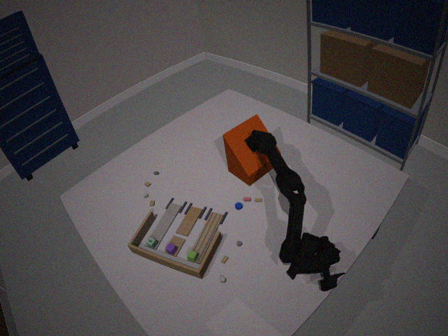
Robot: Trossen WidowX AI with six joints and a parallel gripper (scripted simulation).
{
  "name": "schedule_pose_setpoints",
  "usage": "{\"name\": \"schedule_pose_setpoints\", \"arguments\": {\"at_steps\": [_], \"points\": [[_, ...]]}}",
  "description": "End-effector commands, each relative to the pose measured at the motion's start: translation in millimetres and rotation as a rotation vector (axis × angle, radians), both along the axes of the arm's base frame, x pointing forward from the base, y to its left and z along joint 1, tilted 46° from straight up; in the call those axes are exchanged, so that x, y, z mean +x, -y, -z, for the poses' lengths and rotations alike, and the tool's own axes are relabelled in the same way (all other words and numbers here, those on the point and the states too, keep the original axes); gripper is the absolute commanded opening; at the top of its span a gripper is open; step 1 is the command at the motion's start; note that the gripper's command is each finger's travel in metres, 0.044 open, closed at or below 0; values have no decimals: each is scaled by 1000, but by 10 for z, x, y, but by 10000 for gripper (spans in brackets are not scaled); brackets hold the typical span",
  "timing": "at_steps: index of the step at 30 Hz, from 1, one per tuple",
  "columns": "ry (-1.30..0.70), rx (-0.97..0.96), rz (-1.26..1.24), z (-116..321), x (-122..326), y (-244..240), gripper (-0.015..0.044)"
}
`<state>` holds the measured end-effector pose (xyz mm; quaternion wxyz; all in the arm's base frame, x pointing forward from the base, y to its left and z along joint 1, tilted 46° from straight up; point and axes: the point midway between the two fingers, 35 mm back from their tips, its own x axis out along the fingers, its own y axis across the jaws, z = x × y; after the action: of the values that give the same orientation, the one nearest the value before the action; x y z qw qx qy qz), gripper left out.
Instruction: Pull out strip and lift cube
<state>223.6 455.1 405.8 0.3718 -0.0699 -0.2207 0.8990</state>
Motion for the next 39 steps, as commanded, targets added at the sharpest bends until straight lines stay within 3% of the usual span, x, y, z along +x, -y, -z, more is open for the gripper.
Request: {"name": "schedule_pose_setpoints", "arguments": {"at_steps": [1,12,21,31,39], "points": [[3,3,1,-12,-1,12,400],[32,38,20,-168,-5,186,400],[-174,-17,259,-68,871,640,400],[-520,-106,698,492,1937,1950,400],[-821,-134,1063,1202,2187,3222,400]]}}
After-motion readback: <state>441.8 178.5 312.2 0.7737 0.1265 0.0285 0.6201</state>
